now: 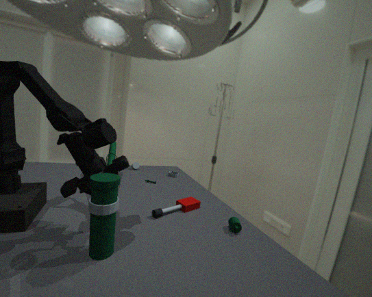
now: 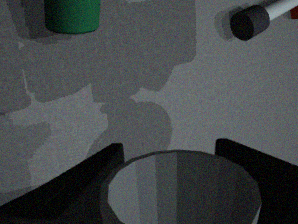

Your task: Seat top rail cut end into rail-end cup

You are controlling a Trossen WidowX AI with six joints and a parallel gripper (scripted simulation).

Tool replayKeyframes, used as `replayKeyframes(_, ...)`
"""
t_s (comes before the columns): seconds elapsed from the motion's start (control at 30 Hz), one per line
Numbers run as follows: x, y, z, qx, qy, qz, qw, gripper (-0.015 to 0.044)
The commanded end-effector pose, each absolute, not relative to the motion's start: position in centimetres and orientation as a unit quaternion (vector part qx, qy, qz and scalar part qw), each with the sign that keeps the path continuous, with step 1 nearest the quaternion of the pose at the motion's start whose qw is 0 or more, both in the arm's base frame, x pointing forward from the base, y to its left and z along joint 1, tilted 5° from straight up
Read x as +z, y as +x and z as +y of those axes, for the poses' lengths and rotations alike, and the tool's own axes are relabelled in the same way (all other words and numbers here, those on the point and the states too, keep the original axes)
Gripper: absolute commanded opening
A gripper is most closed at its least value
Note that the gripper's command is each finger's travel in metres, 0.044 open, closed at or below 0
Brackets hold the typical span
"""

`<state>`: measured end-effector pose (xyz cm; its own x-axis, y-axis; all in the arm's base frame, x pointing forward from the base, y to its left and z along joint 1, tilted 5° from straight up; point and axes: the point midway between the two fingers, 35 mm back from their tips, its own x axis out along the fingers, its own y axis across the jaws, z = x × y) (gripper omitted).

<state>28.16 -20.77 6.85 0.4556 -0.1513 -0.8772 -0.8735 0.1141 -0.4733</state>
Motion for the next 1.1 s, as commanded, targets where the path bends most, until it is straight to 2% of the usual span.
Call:
replayKeyframes(0.0,6.9,28.5,-20.9,0.284,-0.591,0.438,0.614,0.0)
replayKeyframes(0.57,6.8,28.5,-20.8,0.282,-0.589,0.441,0.616,0.0)
replayKeyframes(1.07,8.0,29.0,-19.5,0.283,-0.589,0.44,0.616,0.0394)
